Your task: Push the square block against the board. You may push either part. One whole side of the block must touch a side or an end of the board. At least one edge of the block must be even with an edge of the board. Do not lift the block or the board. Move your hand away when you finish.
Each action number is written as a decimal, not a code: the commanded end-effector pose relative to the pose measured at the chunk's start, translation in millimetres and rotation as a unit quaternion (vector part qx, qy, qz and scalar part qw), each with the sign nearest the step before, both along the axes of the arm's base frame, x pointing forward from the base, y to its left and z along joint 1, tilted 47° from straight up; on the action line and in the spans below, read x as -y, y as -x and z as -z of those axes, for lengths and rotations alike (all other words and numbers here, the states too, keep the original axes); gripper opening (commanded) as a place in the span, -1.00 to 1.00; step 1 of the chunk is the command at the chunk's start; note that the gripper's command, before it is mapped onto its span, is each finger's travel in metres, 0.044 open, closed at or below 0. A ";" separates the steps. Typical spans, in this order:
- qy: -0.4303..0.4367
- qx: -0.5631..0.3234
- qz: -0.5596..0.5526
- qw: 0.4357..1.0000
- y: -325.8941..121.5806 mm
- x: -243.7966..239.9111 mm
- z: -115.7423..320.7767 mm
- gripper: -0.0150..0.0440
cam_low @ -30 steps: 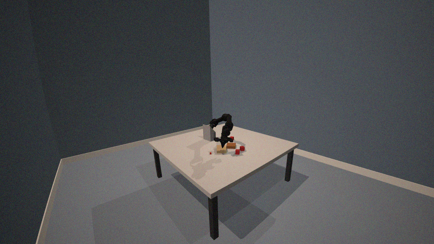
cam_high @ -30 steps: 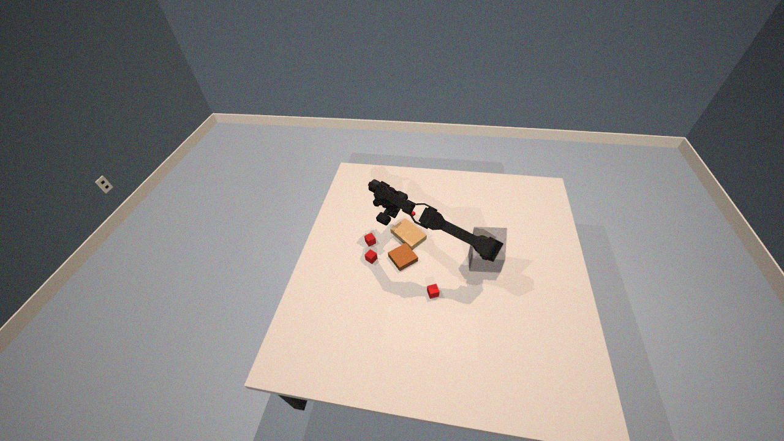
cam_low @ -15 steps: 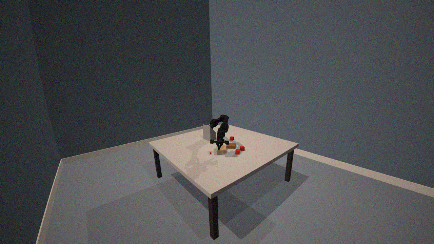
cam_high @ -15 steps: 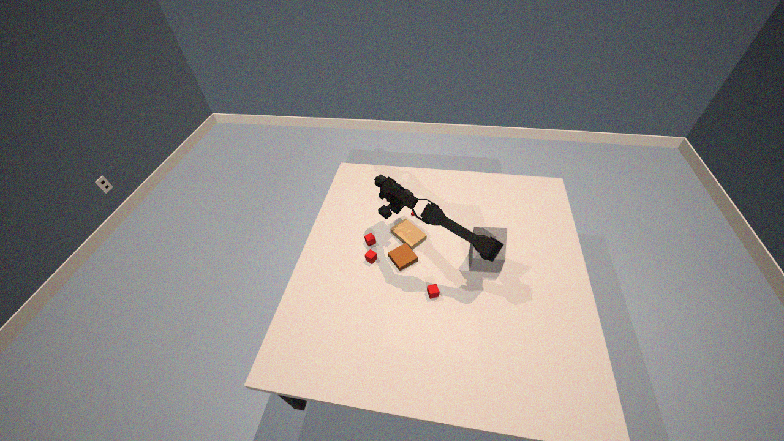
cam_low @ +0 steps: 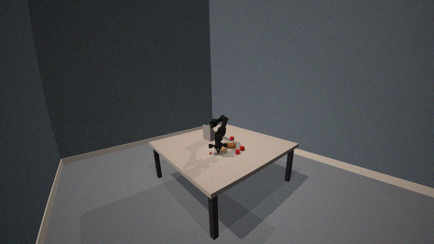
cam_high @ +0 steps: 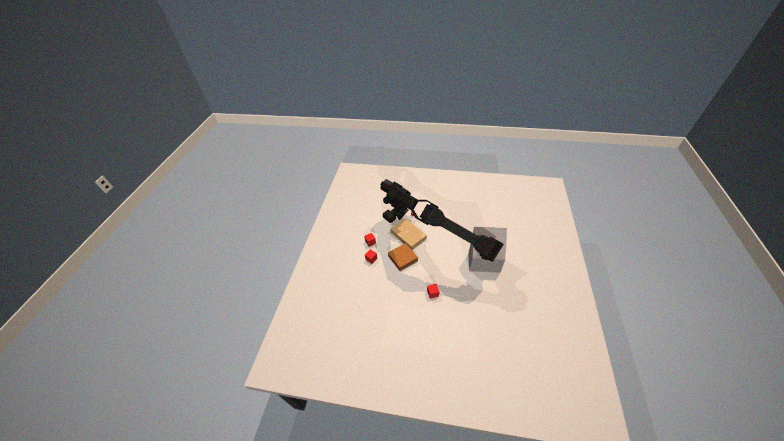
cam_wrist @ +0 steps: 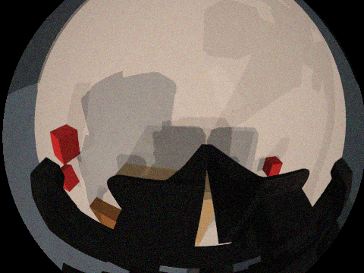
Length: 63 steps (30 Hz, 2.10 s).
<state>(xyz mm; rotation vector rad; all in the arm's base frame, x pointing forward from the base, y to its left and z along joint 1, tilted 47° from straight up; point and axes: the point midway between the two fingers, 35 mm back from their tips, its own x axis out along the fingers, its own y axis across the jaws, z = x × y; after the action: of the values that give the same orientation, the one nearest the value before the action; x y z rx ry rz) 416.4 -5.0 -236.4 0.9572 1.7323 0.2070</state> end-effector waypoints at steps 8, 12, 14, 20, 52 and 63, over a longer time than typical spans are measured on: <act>-0.005 -0.011 -0.003 1.000 12.3 -6.2 -3.3 -0.49; -0.006 -0.013 -0.003 1.000 15.8 -7.6 -5.4 -0.49; -0.007 -0.015 -0.004 1.000 17.6 -8.3 -6.4 -0.49; -0.008 -0.019 -0.004 1.000 23.0 -10.4 -9.6 -0.49; -0.012 -0.036 -0.006 0.999 52.2 -22.7 -27.8 -0.49; -0.013 -0.039 -0.006 0.999 61.4 -26.5 -33.5 -0.49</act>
<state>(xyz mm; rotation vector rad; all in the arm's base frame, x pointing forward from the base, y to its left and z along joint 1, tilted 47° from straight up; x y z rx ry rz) 367.6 12.5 -199.9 0.9765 1.7715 0.2019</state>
